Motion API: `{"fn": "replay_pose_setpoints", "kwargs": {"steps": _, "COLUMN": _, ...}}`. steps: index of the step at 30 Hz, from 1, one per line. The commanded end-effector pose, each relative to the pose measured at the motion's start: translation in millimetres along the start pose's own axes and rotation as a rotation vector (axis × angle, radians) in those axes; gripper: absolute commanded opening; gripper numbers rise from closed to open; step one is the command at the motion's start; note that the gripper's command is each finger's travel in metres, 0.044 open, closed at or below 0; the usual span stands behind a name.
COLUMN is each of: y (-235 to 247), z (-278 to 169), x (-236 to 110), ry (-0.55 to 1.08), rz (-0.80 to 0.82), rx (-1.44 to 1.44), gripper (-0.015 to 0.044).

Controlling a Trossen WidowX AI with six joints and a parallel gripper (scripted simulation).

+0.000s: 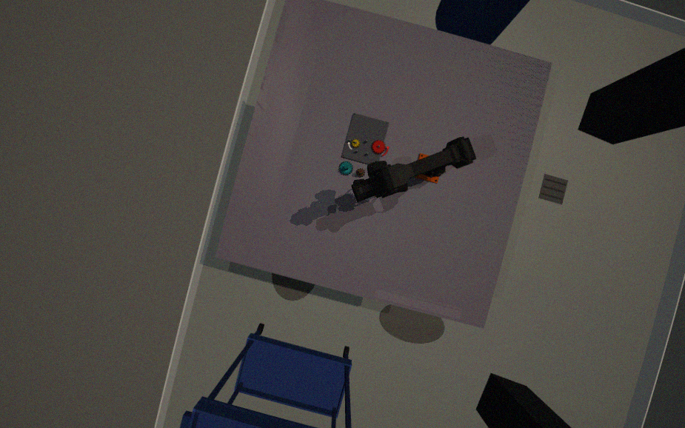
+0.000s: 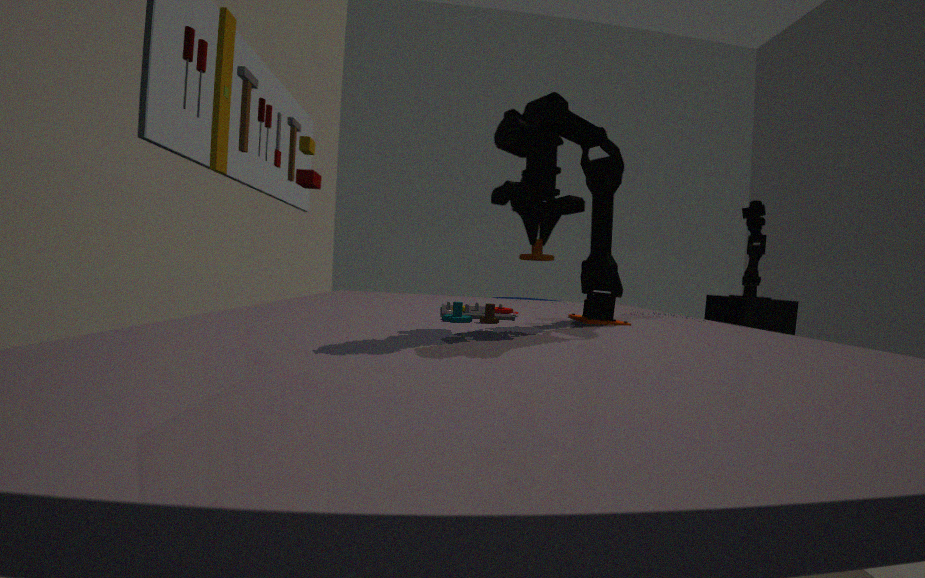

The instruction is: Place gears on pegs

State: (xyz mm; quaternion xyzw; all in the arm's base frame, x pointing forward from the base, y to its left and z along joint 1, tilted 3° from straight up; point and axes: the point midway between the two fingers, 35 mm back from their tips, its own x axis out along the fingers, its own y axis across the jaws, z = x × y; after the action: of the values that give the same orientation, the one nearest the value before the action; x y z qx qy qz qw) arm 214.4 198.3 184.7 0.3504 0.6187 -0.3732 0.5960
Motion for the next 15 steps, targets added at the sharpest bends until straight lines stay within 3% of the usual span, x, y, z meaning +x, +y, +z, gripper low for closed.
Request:
{"fn": "replay_pose_setpoints", "kwargs": {"steps": 1, "y": 0, "z": 1, "x": -7, "ry": 0.001, "rz": 0.016, "rx": -0.004, "gripper": 0.0}}
{"fn": "replay_pose_setpoints", "kwargs": {"steps": 15, "y": 10, "z": 30, "x": 6, "ry": -0.002, "rz": 0.022, "rx": -0.003, "gripper": 0.0}}
